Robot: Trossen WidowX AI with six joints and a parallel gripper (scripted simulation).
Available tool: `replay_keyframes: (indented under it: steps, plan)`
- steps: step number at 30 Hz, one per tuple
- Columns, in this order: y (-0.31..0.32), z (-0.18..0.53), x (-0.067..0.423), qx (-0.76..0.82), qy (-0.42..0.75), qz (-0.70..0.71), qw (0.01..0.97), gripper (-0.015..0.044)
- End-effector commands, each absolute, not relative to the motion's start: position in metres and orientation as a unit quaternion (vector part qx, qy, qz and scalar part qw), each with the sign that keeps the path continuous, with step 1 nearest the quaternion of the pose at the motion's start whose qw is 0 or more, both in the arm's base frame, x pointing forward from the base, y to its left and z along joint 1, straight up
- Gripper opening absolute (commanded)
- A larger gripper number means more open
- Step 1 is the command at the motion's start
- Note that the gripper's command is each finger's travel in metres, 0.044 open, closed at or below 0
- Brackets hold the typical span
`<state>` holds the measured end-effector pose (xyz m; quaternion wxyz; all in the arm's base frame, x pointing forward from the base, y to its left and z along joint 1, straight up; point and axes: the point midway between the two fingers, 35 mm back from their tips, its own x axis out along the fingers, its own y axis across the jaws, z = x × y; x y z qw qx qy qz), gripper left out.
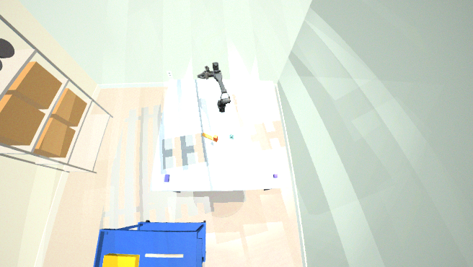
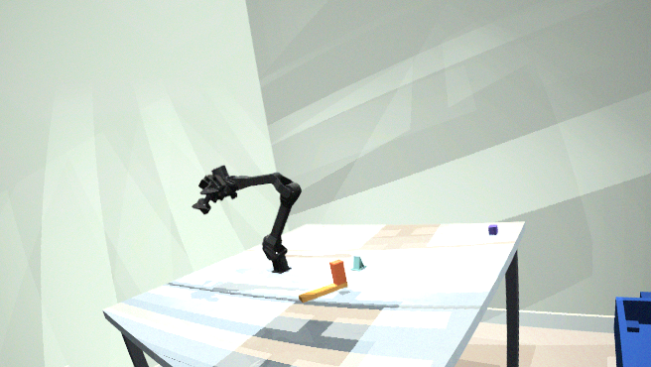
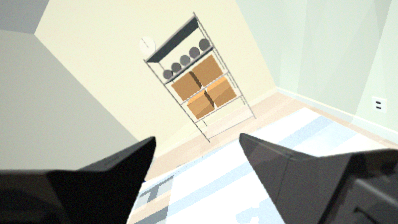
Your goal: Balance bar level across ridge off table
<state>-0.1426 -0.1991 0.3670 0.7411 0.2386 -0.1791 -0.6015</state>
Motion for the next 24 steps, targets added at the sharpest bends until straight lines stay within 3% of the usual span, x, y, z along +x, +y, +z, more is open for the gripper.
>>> replay_keyframes:
  steps: [1,4,24]
  plan:
    - [-0.200,0.367,-0.142,0.240,-0.179,-0.601,0.741,0.0374]
    - [-0.206,0.366,-0.141,0.254,-0.184,-0.594,0.741,0.0315]
    - [-0.258,0.352,-0.117,0.369,-0.192,-0.548,0.726,0.0315]
